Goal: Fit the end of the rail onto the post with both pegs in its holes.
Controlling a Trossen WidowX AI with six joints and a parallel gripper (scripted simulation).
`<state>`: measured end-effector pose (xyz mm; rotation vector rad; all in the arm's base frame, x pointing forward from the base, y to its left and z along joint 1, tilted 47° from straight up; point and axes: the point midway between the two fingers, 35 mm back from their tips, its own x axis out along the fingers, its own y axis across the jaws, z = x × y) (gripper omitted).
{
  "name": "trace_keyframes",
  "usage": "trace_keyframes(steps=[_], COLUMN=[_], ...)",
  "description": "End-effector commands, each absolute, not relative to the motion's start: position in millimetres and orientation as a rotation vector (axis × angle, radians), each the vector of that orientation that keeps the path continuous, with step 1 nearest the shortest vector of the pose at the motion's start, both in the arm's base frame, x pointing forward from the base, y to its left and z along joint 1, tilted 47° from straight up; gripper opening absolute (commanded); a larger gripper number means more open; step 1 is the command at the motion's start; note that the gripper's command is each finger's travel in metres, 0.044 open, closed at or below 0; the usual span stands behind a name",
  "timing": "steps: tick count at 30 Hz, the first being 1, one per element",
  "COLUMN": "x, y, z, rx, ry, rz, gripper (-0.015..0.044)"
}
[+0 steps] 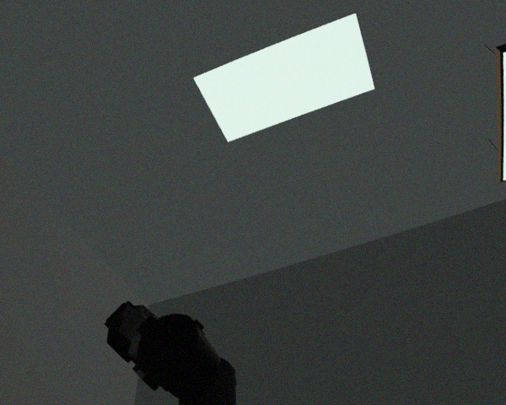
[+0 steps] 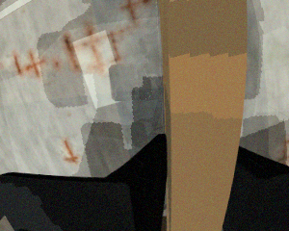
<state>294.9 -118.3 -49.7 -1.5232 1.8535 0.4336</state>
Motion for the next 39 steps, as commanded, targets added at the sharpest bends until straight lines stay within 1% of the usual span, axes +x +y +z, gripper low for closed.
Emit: trace_keyframes(steps=[1, 39], x=[295.1, 291.7], y=[-119.6, -126.3], z=[-48.1, -39.5], rx=[-1.528, -1.528], ry=[1.851, 1.852], rz=[0.433, 0.433], gripper=[0.0, 0.0])
